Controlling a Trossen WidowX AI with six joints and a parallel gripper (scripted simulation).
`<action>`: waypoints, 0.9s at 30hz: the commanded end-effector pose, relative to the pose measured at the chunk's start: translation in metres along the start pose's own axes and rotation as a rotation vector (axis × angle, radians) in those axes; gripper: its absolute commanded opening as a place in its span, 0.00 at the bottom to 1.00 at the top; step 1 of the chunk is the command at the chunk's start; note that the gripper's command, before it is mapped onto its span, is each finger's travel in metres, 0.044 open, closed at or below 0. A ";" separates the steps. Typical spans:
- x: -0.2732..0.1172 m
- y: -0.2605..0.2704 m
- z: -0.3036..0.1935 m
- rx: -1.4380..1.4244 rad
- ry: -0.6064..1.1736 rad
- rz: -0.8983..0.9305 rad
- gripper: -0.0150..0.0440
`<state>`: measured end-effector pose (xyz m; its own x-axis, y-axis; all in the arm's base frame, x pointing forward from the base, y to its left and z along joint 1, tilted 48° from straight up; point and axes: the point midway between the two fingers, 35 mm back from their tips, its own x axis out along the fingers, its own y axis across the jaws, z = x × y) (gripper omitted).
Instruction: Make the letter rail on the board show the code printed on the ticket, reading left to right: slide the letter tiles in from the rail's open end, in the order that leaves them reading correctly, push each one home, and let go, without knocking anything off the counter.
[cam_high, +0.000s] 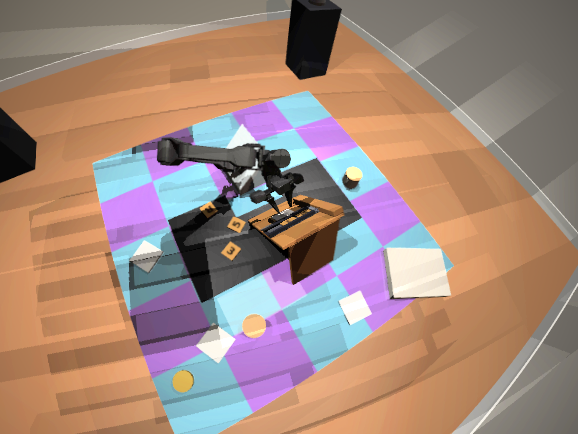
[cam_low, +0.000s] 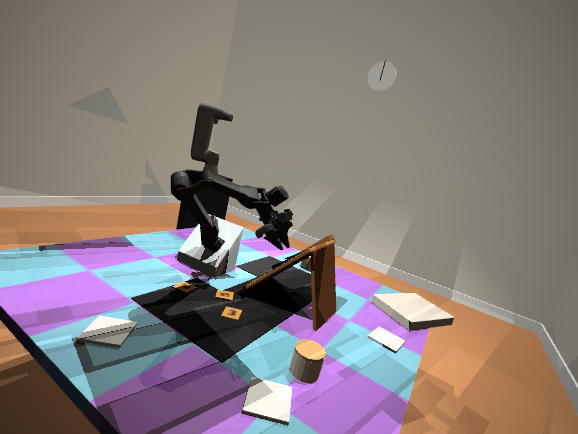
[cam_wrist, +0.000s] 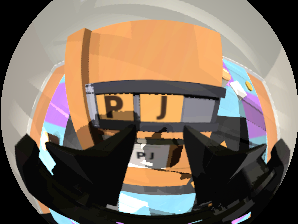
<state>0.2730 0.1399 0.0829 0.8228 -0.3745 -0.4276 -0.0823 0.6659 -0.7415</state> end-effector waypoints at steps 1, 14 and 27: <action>0.000 0.000 0.000 0.000 0.000 0.000 0.49; 0.000 0.000 0.000 0.000 0.000 0.000 0.25; 0.018 -0.008 0.022 -0.010 0.338 0.038 0.25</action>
<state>0.2900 0.1420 0.0855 0.7016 -0.4731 -0.5329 -0.1162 0.6619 -0.7405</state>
